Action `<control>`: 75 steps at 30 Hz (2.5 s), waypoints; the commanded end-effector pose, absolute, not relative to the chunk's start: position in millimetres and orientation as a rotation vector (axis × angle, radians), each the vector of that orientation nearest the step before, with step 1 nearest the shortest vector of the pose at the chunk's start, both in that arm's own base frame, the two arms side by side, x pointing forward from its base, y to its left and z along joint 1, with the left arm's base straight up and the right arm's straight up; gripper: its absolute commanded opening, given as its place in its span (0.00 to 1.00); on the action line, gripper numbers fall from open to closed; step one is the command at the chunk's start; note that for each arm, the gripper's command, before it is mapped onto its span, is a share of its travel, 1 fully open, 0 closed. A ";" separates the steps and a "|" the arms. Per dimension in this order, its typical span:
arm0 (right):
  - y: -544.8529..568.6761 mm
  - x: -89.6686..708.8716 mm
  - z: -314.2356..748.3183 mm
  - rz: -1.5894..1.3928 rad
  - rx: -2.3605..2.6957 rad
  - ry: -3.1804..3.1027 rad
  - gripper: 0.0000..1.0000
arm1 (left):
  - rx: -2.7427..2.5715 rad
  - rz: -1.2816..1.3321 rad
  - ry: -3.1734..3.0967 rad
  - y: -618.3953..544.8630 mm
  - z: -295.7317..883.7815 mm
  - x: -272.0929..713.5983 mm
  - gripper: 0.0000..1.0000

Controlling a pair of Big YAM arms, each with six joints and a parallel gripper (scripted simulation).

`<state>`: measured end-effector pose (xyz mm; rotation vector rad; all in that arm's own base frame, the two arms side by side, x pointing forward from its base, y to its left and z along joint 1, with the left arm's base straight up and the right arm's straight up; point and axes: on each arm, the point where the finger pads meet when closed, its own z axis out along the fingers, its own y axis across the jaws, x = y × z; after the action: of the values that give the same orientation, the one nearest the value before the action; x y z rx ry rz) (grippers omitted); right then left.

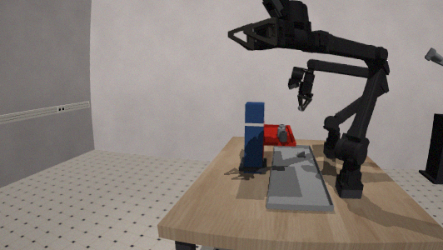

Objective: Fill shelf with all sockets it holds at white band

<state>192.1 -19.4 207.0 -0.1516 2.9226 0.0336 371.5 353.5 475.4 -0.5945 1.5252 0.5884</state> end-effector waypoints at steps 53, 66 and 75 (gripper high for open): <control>-19.2 216.0 248.4 0.007 -0.157 2.824 0.36 | 0.840 -0.601 1.775 -316.6 323.7 255.8 0.65; 3.3 229.6 247.0 0.041 -0.023 2.823 0.36 | 1.200 -0.788 1.702 -363.1 285.6 124.8 0.65; 47.3 254.5 243.6 0.061 0.008 2.822 0.36 | 1.295 -0.844 1.658 -370.2 284.3 88.0 0.65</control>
<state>213.1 22.4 203.5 -0.1115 2.9172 0.0871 103.0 -366.7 273.4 1.2866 1.6749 -0.8144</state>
